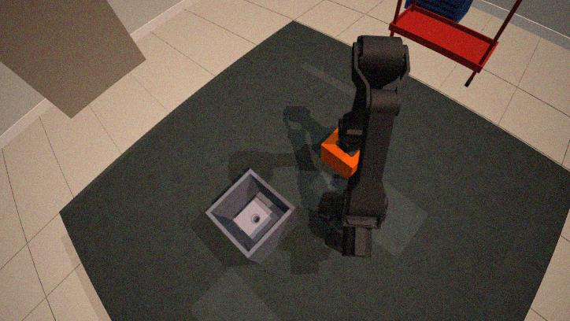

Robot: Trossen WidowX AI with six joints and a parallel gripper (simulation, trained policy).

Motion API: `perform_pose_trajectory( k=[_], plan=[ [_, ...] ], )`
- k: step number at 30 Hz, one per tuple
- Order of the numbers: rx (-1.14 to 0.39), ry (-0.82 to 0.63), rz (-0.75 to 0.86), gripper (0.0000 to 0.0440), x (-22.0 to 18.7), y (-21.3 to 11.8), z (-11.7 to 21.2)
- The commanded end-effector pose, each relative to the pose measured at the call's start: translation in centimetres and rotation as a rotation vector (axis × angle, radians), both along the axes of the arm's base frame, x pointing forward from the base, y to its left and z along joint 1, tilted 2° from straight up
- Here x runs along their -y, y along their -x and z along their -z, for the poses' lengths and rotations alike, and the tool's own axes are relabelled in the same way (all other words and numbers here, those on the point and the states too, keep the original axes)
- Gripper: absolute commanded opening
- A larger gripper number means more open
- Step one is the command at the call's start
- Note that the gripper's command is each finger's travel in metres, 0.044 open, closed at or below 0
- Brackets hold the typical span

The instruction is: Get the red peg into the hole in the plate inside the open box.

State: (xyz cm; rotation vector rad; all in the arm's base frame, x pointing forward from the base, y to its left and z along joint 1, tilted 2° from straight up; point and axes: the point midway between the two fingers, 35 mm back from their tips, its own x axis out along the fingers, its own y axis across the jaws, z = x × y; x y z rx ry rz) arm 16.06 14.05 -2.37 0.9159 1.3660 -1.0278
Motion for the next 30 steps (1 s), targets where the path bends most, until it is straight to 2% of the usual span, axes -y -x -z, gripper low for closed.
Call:
perform_pose_trajectory(
  k=[1,16,30],
  plan=[
    [0.014,-0.027,-0.009,0.0000,-0.7,-0.5,0.0],
    [0.104,-0.122,0.029,0.0000,-2.7,-2.8,-3.5],
    [0.236,-0.209,0.022,0.0000,-3.7,-6.1,-9.1]
  ],
)
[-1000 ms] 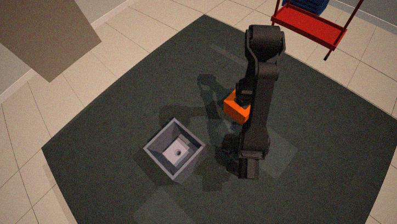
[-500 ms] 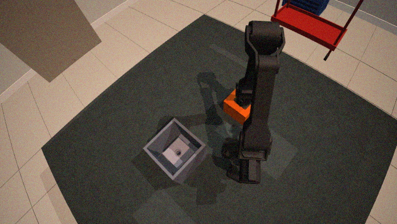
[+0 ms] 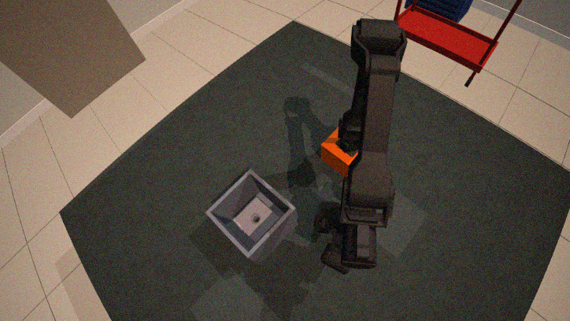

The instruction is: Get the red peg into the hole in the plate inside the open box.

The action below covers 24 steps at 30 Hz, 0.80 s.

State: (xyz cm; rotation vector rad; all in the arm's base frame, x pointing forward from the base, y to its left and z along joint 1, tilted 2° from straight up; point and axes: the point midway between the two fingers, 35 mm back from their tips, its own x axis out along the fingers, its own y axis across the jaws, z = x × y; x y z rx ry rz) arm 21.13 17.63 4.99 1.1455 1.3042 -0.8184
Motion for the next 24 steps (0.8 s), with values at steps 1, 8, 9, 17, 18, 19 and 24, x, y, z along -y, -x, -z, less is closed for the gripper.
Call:
perform_pose_trajectory(
  k=[1,8,9,17,18,19,24],
  plan=[
    [0.055,-0.023,-0.005,0.0000,-0.1,-1.3,-2.2],
    [0.126,-0.025,-0.009,0.0000,0.8,-3.1,-5.1],
    [0.134,-0.024,-0.009,0.0000,1.0,-3.3,-5.5],
    [0.182,0.008,0.001,0.0000,3.3,-5.1,-8.2],
    [0.186,0.013,0.004,0.0000,3.6,-5.3,-8.5],
    [0.190,0.019,0.007,0.0000,4.0,-5.5,-8.7],
    [0.205,0.048,0.026,0.0000,5.8,-6.4,-9.4]
  ],
)
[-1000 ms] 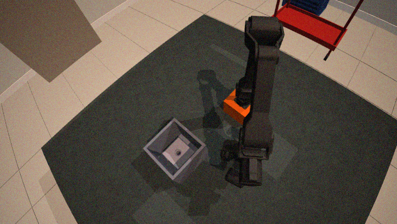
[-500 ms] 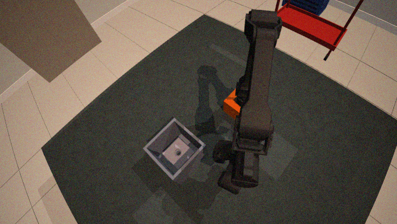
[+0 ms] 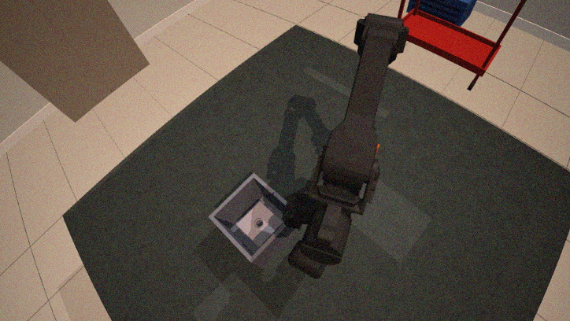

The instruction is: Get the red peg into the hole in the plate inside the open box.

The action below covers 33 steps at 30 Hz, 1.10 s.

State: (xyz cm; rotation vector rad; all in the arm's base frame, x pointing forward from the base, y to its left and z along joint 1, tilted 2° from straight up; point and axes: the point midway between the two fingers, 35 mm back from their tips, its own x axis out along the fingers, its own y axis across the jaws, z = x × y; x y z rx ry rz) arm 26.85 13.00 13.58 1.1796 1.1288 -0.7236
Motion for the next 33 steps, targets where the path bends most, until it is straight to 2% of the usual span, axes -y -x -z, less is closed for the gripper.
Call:
perform_pose_trajectory(
  k=[1,33],
  plan=[
    [0.022,0.023,0.016,0.0000,1.5,-0.8,-0.9],
    [-0.084,0.130,0.097,0.0000,10.7,-3.0,0.1]
  ],
)
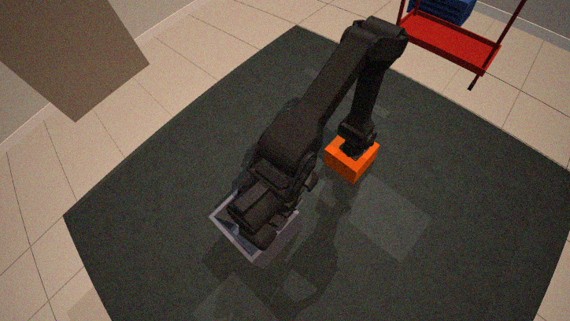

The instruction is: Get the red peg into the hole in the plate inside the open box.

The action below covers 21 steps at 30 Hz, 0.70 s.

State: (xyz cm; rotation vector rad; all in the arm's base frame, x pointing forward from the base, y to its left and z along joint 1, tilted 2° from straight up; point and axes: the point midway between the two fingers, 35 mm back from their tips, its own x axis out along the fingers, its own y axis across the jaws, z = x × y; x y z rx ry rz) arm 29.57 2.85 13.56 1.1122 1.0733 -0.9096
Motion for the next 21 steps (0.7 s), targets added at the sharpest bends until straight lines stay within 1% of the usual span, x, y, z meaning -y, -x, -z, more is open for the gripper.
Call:
perform_pose_trajectory(
  k=[1,12,21],
  plan=[
    [-0.015,0.000,-0.001,0.0000,0.8,-0.4,0.2],
    [-0.056,0.007,-0.001,0.0000,2.7,-1.1,1.4],
    [-0.089,0.005,-0.003,0.0000,4.0,-1.6,3.4]
  ],
)
